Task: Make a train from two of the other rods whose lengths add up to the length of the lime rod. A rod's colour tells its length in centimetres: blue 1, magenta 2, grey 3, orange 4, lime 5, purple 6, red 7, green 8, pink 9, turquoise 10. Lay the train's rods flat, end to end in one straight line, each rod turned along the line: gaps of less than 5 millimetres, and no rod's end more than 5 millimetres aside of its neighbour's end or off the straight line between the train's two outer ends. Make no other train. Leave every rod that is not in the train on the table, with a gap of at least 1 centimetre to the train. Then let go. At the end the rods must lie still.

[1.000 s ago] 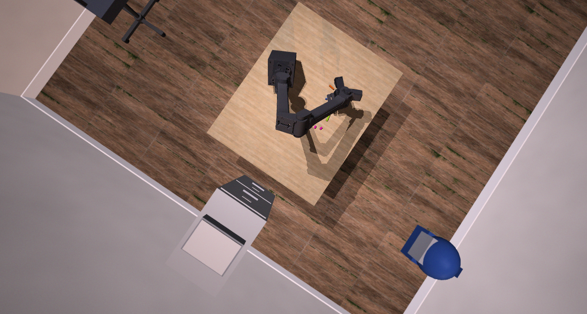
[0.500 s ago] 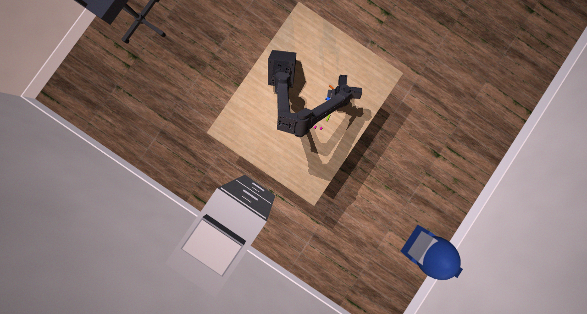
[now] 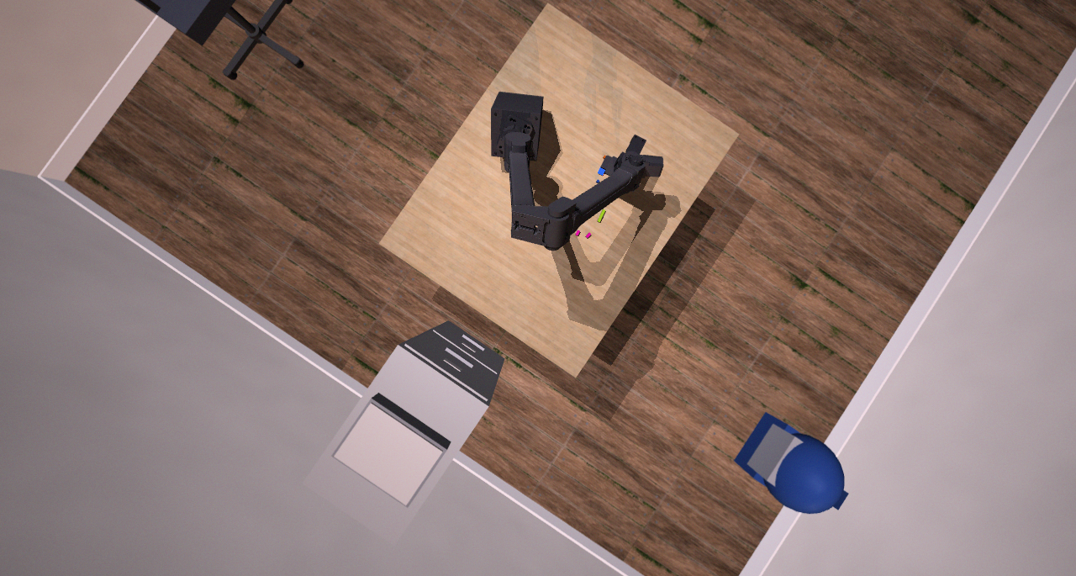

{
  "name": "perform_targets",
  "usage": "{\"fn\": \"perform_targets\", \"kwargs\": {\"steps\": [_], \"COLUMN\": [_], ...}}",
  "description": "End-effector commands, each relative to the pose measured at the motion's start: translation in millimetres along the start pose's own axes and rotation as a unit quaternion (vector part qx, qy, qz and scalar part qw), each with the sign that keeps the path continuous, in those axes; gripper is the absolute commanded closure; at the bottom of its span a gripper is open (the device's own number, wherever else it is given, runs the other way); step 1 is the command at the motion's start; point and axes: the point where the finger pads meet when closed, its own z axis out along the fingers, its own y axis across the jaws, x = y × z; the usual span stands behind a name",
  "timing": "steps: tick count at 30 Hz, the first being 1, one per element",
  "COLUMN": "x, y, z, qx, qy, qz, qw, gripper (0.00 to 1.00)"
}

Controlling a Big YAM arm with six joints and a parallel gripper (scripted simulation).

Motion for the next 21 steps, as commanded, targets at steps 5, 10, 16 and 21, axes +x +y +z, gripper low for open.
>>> {"fn": "perform_targets", "kwargs": {"steps": [5, 10, 16, 21], "x": [-16, -18, -22, -26], "y": [3, 3, 11, 10], "z": [-6.6, -7.4, -5.4, -6.4], "qx": [0.007, 0.007, 0.006, 0.008], "qy": [-0.002, -0.003, -0.003, -0.004], "qz": [0.102, 0.142, 0.217, 0.286], "qw": [0.995, 0.990, 0.976, 0.958], "gripper": [0.00, 0.00, 0.00, 0.00]}}
